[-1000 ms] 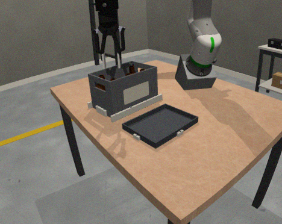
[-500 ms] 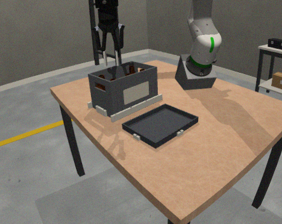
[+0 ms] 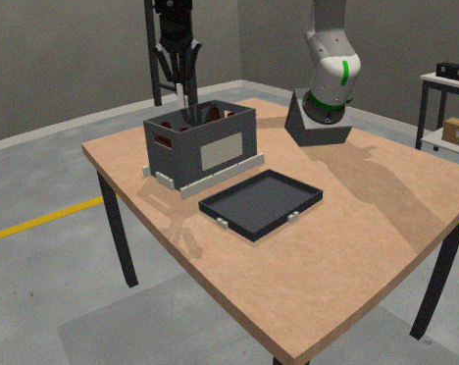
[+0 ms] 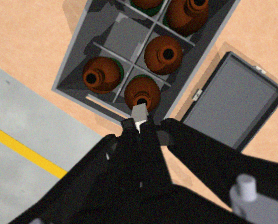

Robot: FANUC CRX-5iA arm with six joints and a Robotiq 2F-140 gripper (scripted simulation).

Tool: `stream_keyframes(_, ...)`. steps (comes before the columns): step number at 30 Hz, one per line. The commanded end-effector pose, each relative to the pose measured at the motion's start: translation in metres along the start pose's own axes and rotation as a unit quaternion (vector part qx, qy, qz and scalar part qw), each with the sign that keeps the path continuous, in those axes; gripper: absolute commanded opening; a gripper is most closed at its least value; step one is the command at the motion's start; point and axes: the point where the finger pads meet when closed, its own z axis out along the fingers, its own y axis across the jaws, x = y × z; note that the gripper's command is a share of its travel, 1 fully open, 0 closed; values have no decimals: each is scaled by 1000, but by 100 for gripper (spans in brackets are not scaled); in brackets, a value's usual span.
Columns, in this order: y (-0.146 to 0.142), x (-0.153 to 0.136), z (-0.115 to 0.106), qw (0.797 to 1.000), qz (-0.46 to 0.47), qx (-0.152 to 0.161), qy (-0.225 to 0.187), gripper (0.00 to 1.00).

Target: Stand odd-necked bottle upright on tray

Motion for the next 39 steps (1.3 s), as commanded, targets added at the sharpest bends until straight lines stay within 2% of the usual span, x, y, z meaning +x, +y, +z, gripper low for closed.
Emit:
stream_keyframes(1, 0, 0, -1, 1000, 0, 1, 0, 10)
stream_keyframes(18, 0, 2, -1, 1000, 0, 1, 0, 10)
stream_keyframes(21, 6, 46, -2, 1000, 0, 2, 4, 10)
stream_keyframes(28, 25, 114, -3, 1000, 1, 2, 5, 10)
stream_keyframes(30, 25, 114, -3, 1000, 1, 2, 5, 10)
stream_keyframes(31, 37, 141, -3, 1000, 1, 2, 5, 10)
stream_keyframes(37, 64, 187, -1, 1000, 0, 1, 0, 10)
stream_keyframes(39, 65, 189, -1, 1000, 0, 1, 0, 10)
